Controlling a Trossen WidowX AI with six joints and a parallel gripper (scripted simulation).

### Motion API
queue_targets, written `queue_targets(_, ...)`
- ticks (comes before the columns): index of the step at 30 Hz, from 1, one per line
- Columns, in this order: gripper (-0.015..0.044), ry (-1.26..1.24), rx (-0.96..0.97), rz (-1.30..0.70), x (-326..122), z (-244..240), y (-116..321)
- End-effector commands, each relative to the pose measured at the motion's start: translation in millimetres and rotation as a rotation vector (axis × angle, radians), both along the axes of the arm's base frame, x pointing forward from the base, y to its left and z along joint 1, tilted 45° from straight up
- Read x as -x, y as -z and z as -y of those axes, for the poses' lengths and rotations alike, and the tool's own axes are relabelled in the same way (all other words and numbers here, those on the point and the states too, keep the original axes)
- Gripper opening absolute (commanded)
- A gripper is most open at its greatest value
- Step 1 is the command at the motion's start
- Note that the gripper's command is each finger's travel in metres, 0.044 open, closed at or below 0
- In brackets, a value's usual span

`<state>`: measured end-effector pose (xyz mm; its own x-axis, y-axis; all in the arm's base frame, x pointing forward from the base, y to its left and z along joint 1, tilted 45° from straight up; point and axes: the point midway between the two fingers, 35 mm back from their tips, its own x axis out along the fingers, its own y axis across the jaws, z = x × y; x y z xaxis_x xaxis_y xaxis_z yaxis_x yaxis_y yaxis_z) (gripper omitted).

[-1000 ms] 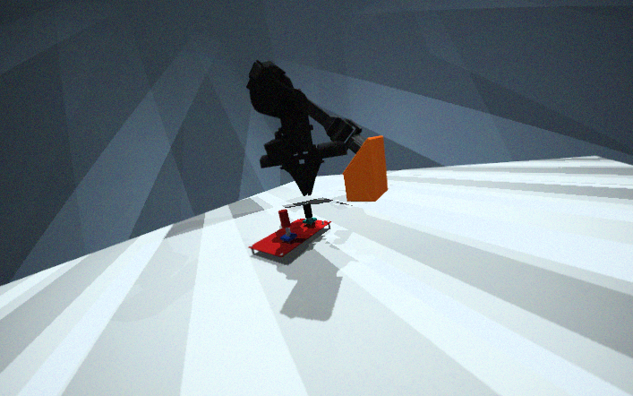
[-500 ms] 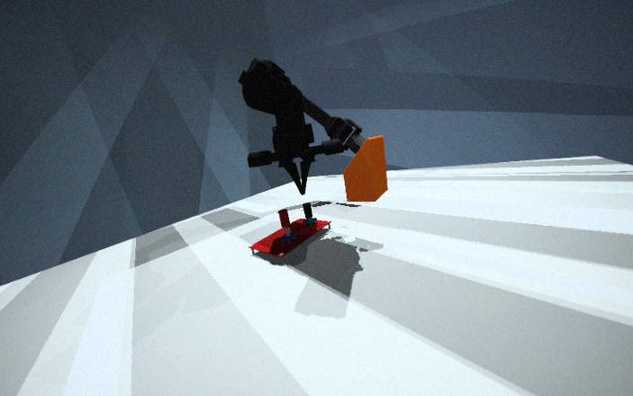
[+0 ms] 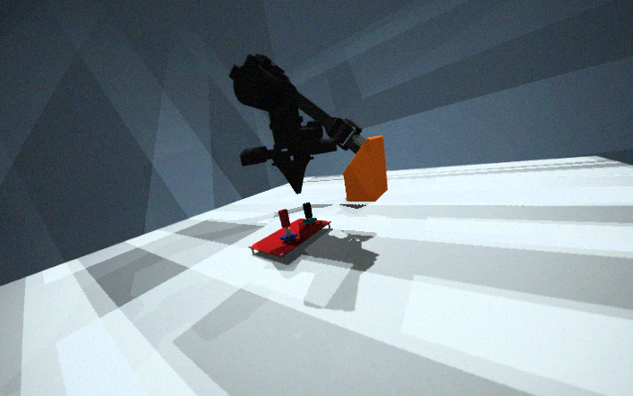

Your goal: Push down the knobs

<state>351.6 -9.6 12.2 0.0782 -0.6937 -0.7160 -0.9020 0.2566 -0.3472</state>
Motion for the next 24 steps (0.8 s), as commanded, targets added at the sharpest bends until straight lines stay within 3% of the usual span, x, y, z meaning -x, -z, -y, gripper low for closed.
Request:
queue_targets(1, 0.0, -0.088, 0.006, -0.083, -5.4, -2.1, -2.7)
queue_targets(24, 0.0, -0.647, 0.067, -0.646, -23.6, -7.7, -11.2)
